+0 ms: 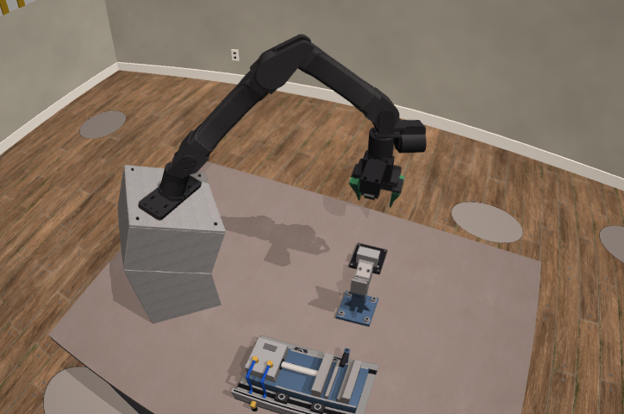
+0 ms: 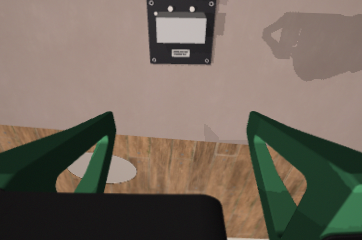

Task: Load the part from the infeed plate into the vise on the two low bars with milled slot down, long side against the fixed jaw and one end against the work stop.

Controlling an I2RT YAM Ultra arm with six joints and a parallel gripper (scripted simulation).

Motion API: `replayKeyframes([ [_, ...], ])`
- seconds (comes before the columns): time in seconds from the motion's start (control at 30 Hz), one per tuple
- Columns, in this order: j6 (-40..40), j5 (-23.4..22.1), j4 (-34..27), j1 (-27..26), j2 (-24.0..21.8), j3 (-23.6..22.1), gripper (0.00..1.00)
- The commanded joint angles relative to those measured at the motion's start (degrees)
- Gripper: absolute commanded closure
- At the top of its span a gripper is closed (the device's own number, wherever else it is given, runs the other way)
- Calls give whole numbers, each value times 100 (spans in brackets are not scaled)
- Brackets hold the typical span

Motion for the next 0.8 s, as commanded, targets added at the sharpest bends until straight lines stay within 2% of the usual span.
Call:
replayKeyframes([
  [0.0,-95,55,-104,-65,-13,169,19],
  [0.77,-811,58,-96,-60,-18,161,19],
])
